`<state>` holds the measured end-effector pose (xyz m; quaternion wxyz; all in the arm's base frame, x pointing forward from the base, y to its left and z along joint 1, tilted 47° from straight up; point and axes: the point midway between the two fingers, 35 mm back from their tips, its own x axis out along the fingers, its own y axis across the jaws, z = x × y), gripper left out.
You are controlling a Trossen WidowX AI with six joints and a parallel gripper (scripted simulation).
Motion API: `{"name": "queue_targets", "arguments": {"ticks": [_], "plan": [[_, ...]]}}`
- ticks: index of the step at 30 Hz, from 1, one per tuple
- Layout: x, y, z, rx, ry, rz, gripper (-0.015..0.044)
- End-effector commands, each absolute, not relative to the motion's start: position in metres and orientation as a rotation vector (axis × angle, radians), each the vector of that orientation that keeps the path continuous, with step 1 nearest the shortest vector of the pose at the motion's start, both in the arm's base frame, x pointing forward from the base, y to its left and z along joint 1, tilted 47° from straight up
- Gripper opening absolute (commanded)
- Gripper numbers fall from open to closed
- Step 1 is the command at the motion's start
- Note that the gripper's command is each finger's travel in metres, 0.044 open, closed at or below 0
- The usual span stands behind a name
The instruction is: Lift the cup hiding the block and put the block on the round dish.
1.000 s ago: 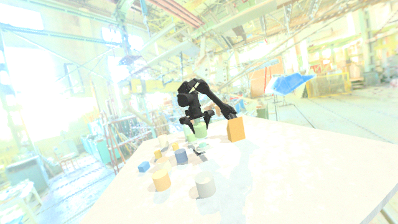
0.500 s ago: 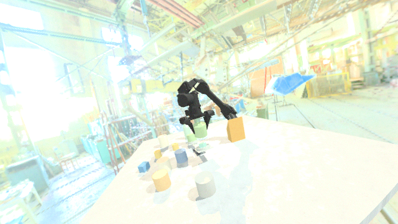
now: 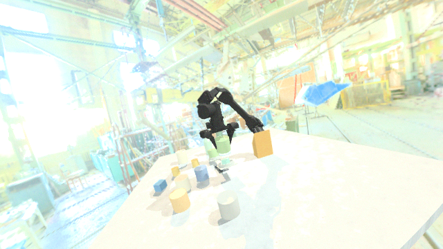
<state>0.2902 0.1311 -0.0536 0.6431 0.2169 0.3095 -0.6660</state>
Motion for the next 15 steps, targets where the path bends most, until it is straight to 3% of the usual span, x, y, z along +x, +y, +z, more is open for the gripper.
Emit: {"name": "queue_targets", "arguments": {"ticks": [1, 15], "plan": [[0.29, 0.131, -0.054, 0.493, 0.706, -1.516, 0.0], [0.266, 0.142, -0.121, 0.504, 0.707, -1.514, 0.0]]}}
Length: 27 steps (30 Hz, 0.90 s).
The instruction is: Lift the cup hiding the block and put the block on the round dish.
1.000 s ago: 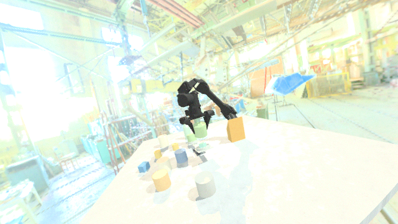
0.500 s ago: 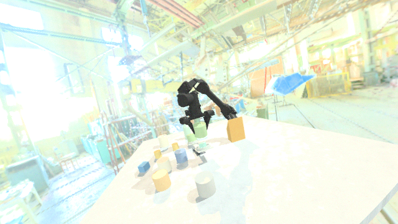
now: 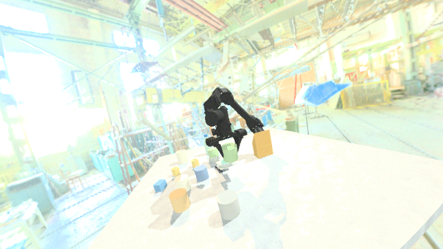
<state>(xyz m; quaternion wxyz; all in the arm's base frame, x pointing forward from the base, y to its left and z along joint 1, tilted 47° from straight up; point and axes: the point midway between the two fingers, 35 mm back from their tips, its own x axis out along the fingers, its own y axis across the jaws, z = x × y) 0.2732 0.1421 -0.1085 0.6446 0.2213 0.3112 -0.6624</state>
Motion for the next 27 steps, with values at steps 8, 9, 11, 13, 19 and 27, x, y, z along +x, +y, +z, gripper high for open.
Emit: {"name": "queue_targets", "arguments": {"ticks": [8, 9, 11, 13, 19, 27], "plan": [[0.244, 0.143, -0.165, 0.509, 0.707, -1.514, 0.0], [0.242, 0.143, -0.171, 0.51, 0.707, -1.514, 0.0], [0.236, 0.143, -0.182, 0.511, 0.707, -1.514, 0.0], [0.231, 0.142, -0.188, 0.512, 0.707, -1.514, 0.0], [0.23, 0.131, -0.2, 0.512, 0.706, -1.514, 0.0], [0.228, 0.113, -0.217, 0.511, 0.705, -1.514, 0.0]]}}
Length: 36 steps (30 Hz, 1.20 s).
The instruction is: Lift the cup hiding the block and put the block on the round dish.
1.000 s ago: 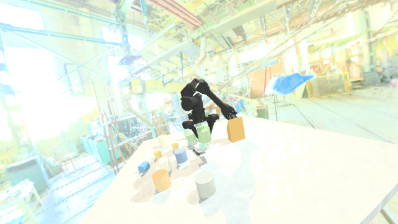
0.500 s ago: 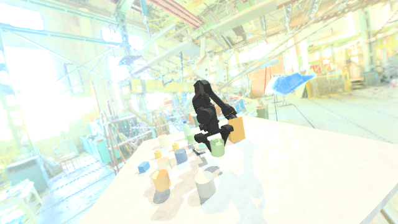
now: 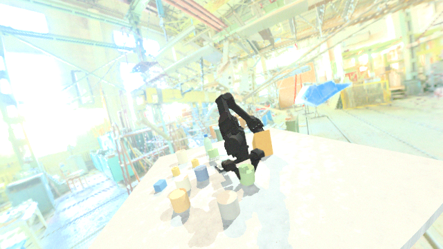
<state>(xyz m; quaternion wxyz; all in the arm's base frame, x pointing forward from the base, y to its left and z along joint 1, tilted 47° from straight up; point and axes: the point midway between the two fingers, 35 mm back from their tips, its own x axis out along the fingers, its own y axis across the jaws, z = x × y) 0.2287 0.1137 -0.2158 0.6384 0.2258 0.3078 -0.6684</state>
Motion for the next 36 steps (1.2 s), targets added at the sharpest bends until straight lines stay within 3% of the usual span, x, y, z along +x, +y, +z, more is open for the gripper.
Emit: {"name": "queue_targets", "arguments": {"ticks": [1, 13, 30, 36], "plan": [[0.228, 0.113, -0.217, 0.511, 0.705, -1.514, 0.0], [0.227, 0.1, -0.229, 0.511, 0.704, -1.514, 0.0], [0.23, 0.111, -0.221, 0.522, 0.703, -1.515, 0.044], [0.231, 0.142, -0.189, 0.512, 0.707, -1.514, 0.044]]}}
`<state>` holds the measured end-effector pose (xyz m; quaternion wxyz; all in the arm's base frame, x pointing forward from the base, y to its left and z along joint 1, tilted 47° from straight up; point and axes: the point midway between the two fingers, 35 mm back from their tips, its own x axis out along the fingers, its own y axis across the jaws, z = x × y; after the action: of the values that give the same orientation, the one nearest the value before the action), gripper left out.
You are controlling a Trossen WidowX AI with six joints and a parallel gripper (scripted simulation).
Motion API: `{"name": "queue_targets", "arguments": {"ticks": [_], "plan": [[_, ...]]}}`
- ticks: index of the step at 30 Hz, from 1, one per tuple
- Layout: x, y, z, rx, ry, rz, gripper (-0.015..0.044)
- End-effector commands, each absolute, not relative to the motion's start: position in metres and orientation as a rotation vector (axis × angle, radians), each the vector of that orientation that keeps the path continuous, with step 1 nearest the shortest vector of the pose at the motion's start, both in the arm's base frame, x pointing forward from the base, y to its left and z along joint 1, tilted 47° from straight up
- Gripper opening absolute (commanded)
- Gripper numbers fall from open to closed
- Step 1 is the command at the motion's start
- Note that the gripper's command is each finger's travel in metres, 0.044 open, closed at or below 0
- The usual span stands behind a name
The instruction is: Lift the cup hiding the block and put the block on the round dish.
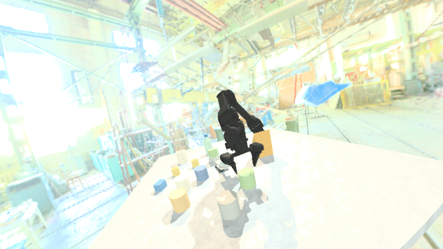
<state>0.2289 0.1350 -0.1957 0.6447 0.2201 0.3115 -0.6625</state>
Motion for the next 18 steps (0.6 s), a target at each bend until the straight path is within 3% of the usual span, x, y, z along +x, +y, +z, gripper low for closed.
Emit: {"name": "queue_targets", "arguments": {"ticks": [1, 2, 9, 18], "plan": [[0.231, 0.142, -0.189, 0.512, 0.707, -1.514, 0.044], [0.231, 0.142, -0.189, 0.512, 0.707, -1.514, 0.044], [0.25, 0.134, -0.159, 0.375, 0.836, -1.432, 0.026], [0.276, 0.113, -0.109, 0.144, 1.031, -1.284, 0.026]]}}
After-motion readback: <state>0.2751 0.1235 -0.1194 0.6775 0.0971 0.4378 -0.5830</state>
